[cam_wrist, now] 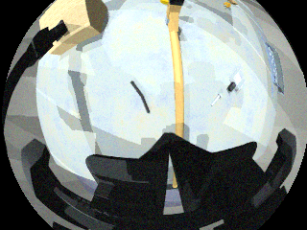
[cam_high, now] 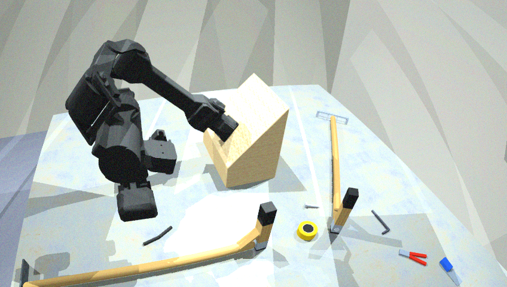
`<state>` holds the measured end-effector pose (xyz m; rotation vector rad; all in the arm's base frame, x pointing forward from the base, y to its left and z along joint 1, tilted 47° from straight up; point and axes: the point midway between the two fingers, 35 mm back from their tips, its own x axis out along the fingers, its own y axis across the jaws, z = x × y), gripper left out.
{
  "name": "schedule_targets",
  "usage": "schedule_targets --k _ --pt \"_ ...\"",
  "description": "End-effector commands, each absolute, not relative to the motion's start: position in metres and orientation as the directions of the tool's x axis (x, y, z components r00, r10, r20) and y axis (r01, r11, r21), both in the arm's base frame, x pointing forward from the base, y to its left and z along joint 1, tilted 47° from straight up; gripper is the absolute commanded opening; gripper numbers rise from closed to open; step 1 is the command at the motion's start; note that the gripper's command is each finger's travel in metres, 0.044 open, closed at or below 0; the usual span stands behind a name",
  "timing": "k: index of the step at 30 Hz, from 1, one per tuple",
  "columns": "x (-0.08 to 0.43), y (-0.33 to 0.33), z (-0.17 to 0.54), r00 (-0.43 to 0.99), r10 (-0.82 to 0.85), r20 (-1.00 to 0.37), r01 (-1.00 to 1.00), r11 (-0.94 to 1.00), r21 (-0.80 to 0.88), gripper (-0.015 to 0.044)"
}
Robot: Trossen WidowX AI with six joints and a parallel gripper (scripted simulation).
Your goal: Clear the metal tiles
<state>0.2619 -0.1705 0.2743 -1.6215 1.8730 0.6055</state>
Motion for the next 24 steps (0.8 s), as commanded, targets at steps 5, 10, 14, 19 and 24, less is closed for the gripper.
schedule_targets --k 5,10,14,19,24 --pt "0.255 -0.175 0.274 -0.102 -0.723 -0.683 -0.989 0.144 -0.006 0.0000" --pt "0.257 -0.183 0.266 -0.102 -0.720 -0.686 -0.989 0.146 -0.006 0.0000" --pt "0.258 -0.190 0.258 -0.102 -0.718 -0.689 -0.989 0.147 -0.006 0.0000" --pt "0.259 -0.199 0.249 -0.102 -0.716 -0.691 -0.989 0.147 -0.007 0.0000" --pt "0.259 -0.209 0.241 -0.102 -0.714 -0.692 -0.989 0.148 -0.007 0.0000"
